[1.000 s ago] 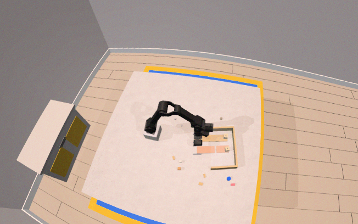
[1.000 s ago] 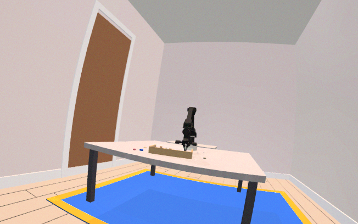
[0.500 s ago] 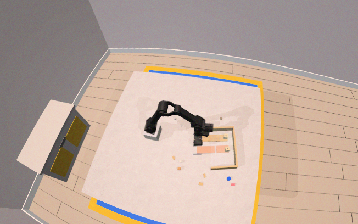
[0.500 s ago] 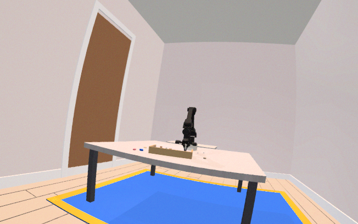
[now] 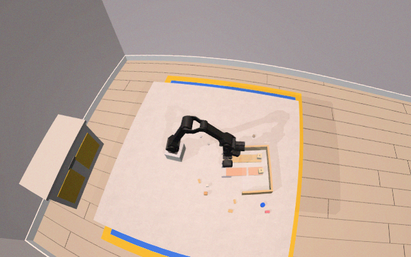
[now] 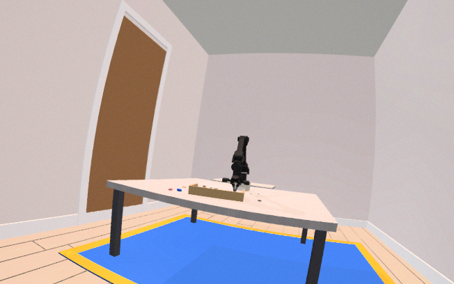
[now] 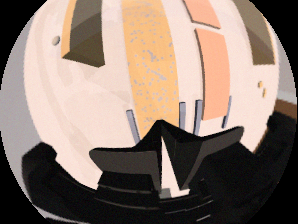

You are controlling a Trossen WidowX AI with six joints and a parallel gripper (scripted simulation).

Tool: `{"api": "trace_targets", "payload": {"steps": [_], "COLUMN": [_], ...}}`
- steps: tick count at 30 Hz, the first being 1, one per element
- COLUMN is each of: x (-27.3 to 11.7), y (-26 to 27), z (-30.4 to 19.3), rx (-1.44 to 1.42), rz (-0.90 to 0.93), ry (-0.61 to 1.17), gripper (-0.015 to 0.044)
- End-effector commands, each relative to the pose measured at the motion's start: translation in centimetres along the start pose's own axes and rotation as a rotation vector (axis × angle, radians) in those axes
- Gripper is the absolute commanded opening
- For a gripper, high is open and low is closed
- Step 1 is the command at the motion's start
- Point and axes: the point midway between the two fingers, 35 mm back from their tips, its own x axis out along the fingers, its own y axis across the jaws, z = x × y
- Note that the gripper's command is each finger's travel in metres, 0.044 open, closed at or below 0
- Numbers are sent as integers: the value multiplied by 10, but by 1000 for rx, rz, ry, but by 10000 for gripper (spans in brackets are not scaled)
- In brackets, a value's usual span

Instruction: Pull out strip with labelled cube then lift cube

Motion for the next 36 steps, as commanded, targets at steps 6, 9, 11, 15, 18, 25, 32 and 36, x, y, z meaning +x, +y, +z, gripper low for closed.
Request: {"api": "trace_targets", "payload": {"steps": [6,9,11,15,18,25,32,36], "x": [5,5,5,6,6,6,7,7], "y": [1,0,0,0,-1,-1,-1,-1], "z": [-1,-5,-8,-14,-19,-28,-39,-45], "rx": [5,5,5,5,5,5,5,5], "rz": [5,5,5,5,5,4,4,4], "ry": [7,7,7,8,8,9,10,10], "gripper": [0,0,0,0,0,0,0,0]}}
